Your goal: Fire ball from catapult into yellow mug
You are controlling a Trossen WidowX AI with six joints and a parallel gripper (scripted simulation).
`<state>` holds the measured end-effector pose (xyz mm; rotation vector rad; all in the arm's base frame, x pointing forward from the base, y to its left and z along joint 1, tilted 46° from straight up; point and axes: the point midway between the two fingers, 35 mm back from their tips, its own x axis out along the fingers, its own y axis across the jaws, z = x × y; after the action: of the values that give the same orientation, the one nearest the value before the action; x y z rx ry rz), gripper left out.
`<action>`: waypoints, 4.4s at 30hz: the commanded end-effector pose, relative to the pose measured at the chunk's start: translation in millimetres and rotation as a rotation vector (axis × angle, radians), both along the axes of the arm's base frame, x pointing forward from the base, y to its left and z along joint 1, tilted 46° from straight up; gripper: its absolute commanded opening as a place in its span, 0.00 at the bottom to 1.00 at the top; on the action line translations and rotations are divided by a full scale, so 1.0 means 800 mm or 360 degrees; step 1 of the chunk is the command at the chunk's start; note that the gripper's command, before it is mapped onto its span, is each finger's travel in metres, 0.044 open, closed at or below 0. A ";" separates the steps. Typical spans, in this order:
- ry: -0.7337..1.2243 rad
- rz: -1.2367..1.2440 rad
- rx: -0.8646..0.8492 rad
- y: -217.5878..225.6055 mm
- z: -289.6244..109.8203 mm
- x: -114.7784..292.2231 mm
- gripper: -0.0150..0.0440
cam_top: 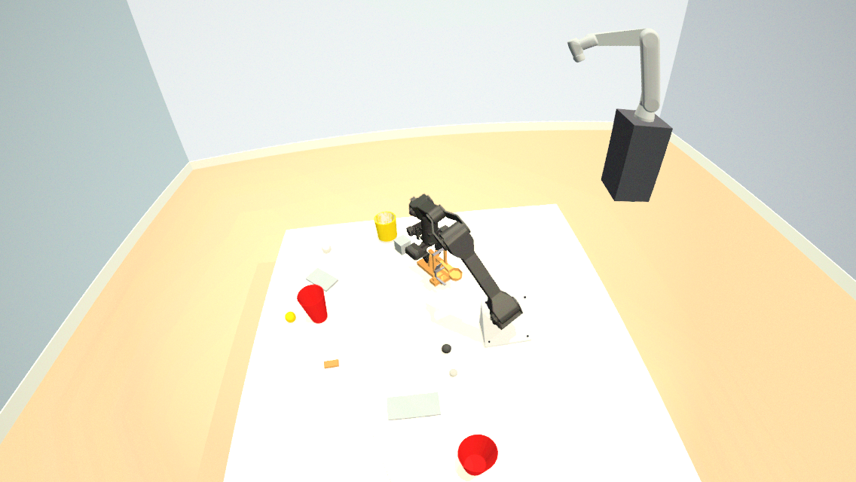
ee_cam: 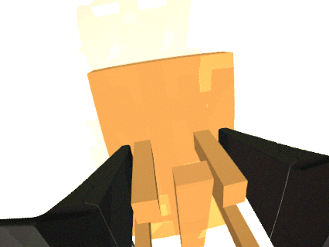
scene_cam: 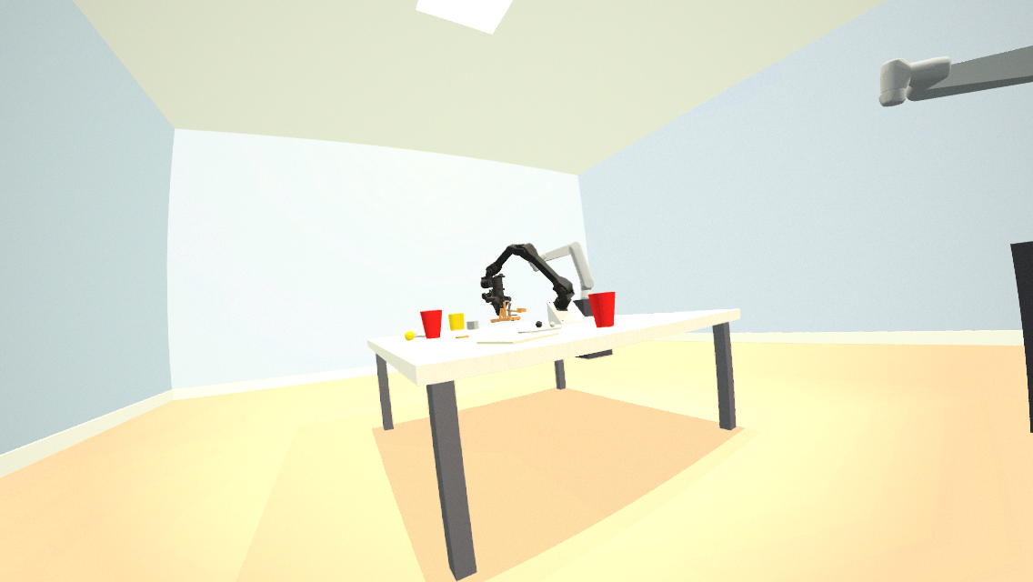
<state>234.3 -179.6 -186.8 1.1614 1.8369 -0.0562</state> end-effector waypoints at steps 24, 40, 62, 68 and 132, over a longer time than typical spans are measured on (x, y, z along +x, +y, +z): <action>-0.0002 0.0002 0.0003 0.029 -0.029 -0.004 0.25; -0.0002 0.0002 0.0003 0.029 -0.029 -0.004 0.88; 0.0000 -0.0004 0.0005 -0.021 0.024 0.002 1.00; 0.0000 -0.0004 0.0006 -0.011 0.015 0.000 1.00; -0.0010 0.0004 -0.0005 -0.003 0.003 0.001 0.26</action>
<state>228.6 -156.7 -204.6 1.1696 1.8541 -0.0422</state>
